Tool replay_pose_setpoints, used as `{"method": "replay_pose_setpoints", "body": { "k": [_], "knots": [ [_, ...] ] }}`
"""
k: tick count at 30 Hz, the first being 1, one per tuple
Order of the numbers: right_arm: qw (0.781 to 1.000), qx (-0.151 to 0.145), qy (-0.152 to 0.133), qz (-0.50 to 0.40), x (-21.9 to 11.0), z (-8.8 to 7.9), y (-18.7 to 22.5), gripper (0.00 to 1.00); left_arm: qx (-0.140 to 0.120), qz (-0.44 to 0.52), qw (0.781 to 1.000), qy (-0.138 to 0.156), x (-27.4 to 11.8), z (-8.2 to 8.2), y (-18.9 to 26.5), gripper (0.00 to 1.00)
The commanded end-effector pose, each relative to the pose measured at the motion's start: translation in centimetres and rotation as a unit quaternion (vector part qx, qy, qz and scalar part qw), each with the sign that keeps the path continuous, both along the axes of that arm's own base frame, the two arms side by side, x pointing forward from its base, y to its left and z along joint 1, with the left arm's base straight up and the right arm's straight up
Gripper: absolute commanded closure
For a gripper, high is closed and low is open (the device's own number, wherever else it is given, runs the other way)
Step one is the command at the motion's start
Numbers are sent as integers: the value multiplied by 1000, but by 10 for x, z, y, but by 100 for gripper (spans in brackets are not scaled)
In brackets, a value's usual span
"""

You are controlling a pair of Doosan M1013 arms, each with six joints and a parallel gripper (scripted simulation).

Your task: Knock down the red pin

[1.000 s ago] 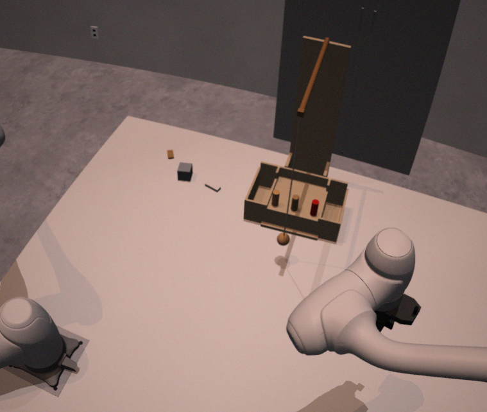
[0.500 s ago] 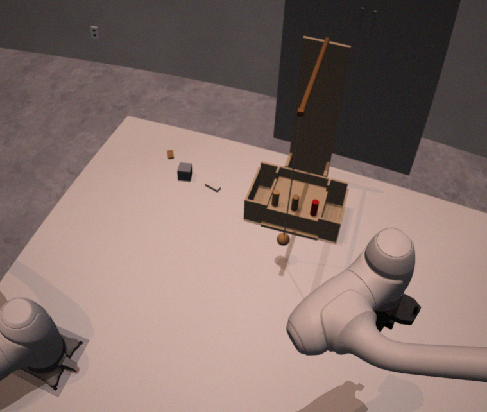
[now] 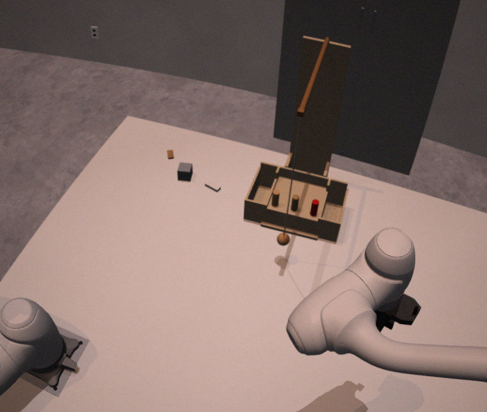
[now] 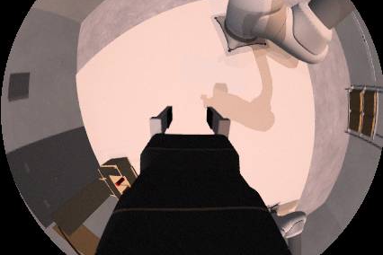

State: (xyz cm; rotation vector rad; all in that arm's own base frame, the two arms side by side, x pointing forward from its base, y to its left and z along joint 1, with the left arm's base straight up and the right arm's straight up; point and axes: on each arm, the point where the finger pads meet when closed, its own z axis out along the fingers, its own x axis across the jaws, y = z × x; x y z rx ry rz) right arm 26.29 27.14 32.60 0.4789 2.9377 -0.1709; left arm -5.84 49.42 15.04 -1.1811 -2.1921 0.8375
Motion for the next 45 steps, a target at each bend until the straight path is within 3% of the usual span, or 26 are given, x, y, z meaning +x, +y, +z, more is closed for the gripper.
{"method": "replay_pose_setpoints", "body": {
  "k": [1, 7, 18, 20, 35, 45],
  "knots": [
    [1000, 0, 0, 0, 0, 0, 0, 0, 5, 78, 997, -14, -9, -3, -32, 0],
    [1000, 0, 0, 0, 0, 0, 0, 0, 7, 157, 987, -25, -11, -5, -63, 0],
    [1000, 0, 0, 0, 0, 0, 0, 0, 4, 331, 943, -42, -1, -4, -123, 0],
    [1000, 0, 0, 0, 0, 0, 0, 0, 4, 331, 943, -42, -1, -4, -123, 0],
    [1000, 0, 0, 0, 0, 0, 0, 0, -7, 465, 884, -51, 19, 4, -160, 0],
    [1000, 0, 0, 0, 0, 0, 0, 0, -11, 497, 866, -52, 25, 7, -168, 0]
  ]
}}
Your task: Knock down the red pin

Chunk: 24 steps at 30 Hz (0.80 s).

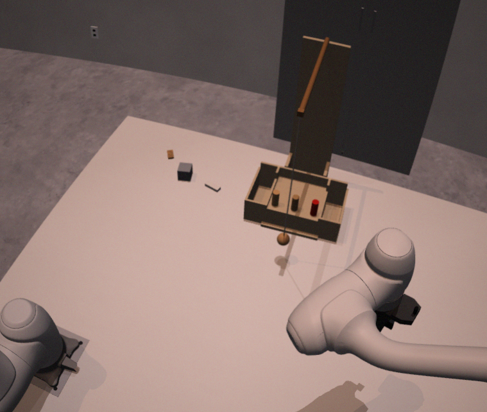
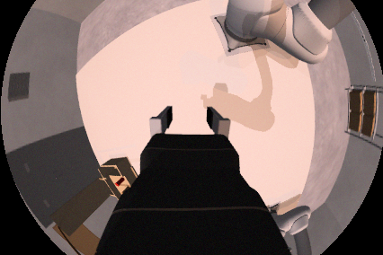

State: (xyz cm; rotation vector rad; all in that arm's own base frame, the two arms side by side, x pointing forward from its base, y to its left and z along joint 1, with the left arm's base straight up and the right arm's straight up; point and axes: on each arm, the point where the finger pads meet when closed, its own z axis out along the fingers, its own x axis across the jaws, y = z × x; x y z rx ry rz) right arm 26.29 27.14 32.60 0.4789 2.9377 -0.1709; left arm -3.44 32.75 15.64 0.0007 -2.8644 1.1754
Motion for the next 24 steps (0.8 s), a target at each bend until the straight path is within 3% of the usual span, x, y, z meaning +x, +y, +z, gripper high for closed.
{"method": "replay_pose_setpoints", "body": {
  "k": [1, 20, 24],
  "knots": [
    [1000, 0, 0, 0, 0, 0, 0, 0, -1, 9, 1000, -1, 1, 1, -2, 0],
    [1000, -1, -1, 2, 1, 1, 1, 0, -3, 23, 1000, -2, 4, 2, -4, 0],
    [998, -33, -14, 46, 25, 2, 15, 0, -3, 23, 1000, -2, 4, 2, -4, 0]
  ]
}}
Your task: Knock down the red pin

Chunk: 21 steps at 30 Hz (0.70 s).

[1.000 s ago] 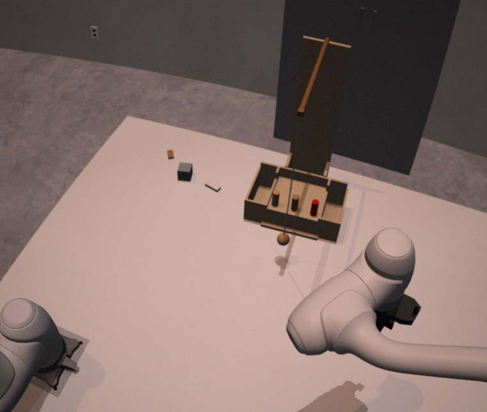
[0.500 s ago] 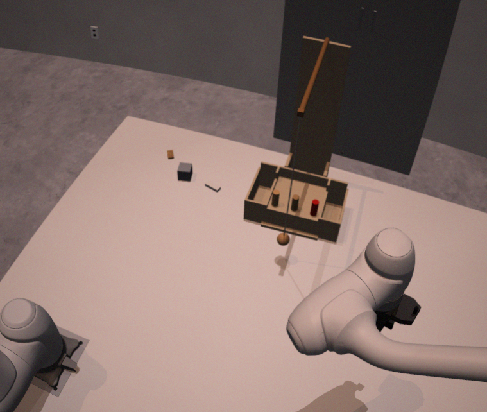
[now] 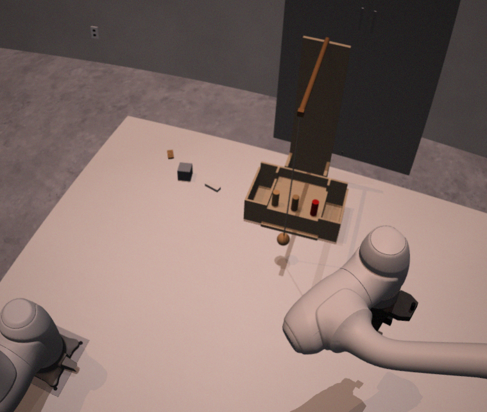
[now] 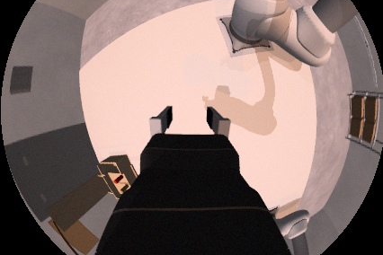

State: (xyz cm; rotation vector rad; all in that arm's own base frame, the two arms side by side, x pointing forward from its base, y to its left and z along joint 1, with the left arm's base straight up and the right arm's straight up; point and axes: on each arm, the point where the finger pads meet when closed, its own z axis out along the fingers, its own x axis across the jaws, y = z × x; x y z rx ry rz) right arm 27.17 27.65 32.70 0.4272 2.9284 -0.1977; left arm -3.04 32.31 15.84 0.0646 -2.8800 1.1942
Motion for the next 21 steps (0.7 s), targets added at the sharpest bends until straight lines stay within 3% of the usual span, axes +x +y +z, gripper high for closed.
{"method": "replay_pose_setpoints", "body": {
  "k": [1, 3, 6, 10, 17, 19, 20, 21],
  "knots": [
    [999, -22, -9, 30, 16, 2, 10, 0, 0, 0, 1000, 0, 0, 0, 0, 0],
    [998, -38, -15, 52, 29, 2, 19, 0, 0, 0, 1000, 0, 0, 0, 0, 0],
    [982, -109, -40, 146, 77, 4, 60, 0, 0, 0, 1000, 0, 0, 0, 0, 0],
    [954, -178, -62, 235, 112, 3, 106, 0, 0, 0, 1000, 0, 0, 0, 0, 0],
    [869, -302, -98, 380, 166, -4, 199, 0, 0, 0, 1000, 0, 0, 0, 0, 0],
    [869, -302, -98, 380, 166, -4, 199, 0, 0, 0, 1000, 0, 0, 0, 0, 0],
    [841, -332, -106, 413, 183, -10, 240, 0, 0, 0, 1000, 0, 0, 0, 0, 0],
    [813, -361, -113, 443, 183, -12, 252, 0, 0, 0, 1000, 0, 0, 0, 0, 0]
  ]
}}
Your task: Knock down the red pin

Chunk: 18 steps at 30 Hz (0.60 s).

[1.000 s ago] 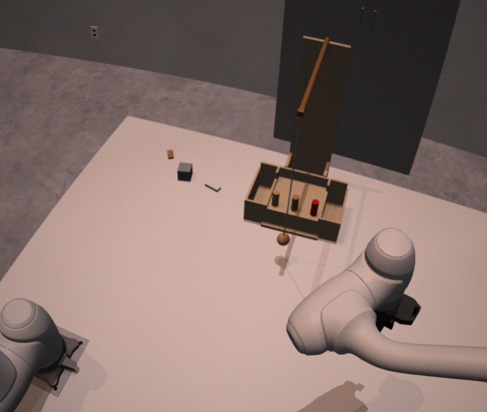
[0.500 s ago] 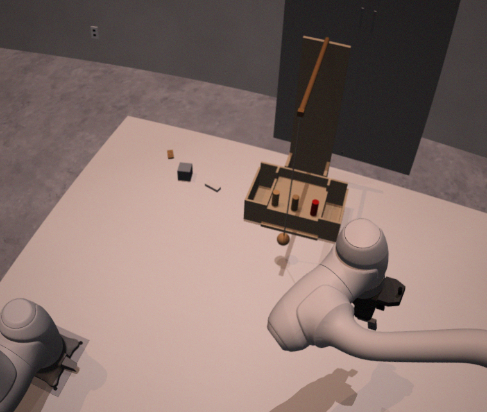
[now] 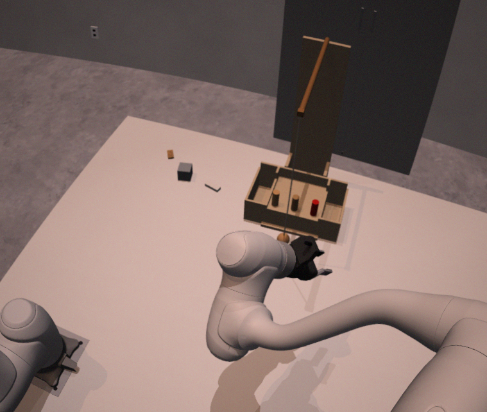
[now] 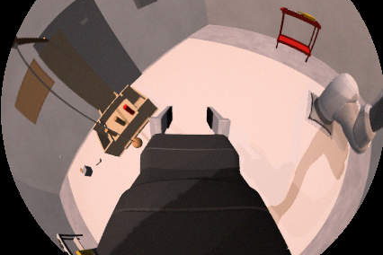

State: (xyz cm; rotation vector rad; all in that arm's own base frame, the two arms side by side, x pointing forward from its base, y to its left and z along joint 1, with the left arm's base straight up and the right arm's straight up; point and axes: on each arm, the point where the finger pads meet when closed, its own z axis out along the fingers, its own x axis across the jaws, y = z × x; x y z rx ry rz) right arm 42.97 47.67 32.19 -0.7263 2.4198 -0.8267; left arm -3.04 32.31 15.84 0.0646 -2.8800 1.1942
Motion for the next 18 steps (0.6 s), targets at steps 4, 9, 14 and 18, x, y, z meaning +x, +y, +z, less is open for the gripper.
{"method": "replay_pose_setpoints", "body": {
  "k": [4, 9, 14, 18],
  "knots": [
    [974, -154, -52, 159, 36, -19, 110, 0, 0, 0, 1000, 0, 0, 0, 0, 0],
    [952, -210, -72, 212, 45, -37, 188, 0, 0, 0, 1000, 0, 0, 0, 0, 0],
    [949, -216, -75, 218, 51, -45, 219, 0, 0, 0, 1000, 0, 0, 0, 0, 0],
    [949, -216, -75, 218, 51, -45, 219, 0, 0, 0, 1000, 0, 0, 0, 0, 0]
  ]
}}
